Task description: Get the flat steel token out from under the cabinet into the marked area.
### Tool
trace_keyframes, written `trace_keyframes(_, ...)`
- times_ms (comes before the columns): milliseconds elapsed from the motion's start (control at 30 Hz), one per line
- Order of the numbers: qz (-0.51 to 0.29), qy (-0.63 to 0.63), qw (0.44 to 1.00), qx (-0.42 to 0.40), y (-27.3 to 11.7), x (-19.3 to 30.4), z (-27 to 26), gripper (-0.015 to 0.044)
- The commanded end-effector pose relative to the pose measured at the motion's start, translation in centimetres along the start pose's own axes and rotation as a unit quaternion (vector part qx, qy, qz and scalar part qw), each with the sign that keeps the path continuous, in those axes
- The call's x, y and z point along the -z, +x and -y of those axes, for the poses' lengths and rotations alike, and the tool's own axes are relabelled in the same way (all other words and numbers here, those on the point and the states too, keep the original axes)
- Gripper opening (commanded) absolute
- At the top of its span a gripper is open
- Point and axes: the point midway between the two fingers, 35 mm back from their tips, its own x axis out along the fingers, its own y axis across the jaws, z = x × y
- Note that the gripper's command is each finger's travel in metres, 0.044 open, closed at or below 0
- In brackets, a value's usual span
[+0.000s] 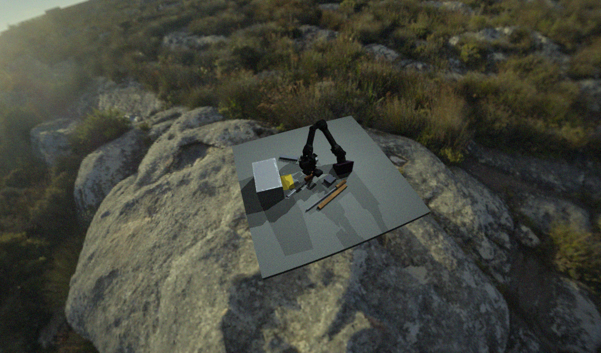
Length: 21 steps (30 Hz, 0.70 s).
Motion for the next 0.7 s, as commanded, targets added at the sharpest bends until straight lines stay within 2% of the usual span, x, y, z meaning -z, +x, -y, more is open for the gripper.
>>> trace_keyframes(0,0.001,0.000,1.000,0.003,-0.1,0.5,0.5,0.0000)
trace_keyframes(667,0.000,0.000,1.000,0.003,-0.1,1.9,2.0,0.0000)
